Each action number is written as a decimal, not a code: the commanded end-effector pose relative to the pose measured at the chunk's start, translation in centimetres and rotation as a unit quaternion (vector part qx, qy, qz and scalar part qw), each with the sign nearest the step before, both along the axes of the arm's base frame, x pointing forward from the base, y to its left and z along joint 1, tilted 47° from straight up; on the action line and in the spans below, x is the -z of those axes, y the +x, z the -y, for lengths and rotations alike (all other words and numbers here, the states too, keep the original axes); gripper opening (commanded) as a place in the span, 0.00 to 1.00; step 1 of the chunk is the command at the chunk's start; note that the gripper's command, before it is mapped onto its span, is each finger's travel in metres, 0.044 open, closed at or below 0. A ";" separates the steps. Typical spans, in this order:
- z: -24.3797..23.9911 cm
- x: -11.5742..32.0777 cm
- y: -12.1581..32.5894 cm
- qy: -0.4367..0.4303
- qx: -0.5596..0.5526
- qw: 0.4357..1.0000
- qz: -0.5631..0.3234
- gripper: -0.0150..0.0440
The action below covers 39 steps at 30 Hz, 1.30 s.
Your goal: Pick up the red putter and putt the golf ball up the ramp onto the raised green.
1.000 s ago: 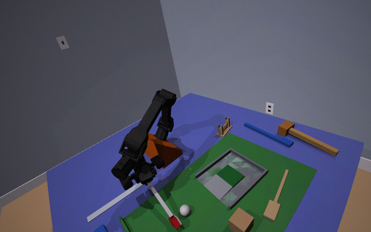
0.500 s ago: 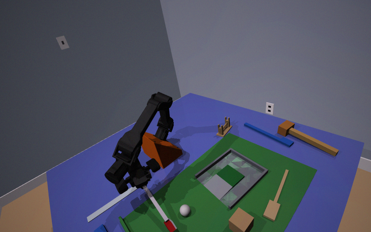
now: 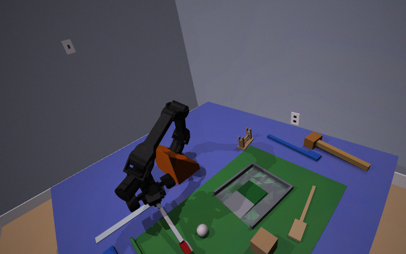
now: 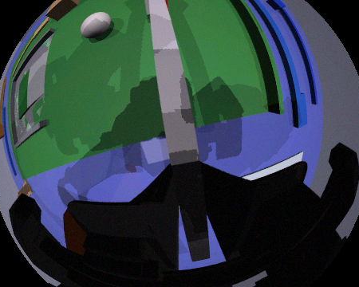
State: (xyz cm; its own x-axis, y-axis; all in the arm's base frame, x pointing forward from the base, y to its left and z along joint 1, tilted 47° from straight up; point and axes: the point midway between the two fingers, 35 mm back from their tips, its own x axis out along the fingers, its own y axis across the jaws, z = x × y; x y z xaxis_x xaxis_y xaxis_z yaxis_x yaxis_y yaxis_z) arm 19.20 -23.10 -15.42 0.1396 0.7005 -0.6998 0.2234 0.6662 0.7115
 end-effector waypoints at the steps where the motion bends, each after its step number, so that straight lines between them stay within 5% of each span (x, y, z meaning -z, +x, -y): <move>1: -2.3 -3.2 1.5 0.001 -0.003 1.000 0.003 0.25; 9: -8.7 -9.2 2.9 0.004 -0.002 1.000 0.003 0.25; 39: -5.1 -12.7 2.1 0.009 -0.001 1.000 -0.002 0.25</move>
State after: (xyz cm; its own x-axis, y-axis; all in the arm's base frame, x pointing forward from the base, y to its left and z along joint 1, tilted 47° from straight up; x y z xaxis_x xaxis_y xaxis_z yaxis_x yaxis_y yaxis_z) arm 21.30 -18.03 -2.62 0.1327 0.7140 -0.6874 0.2225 0.6544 0.7227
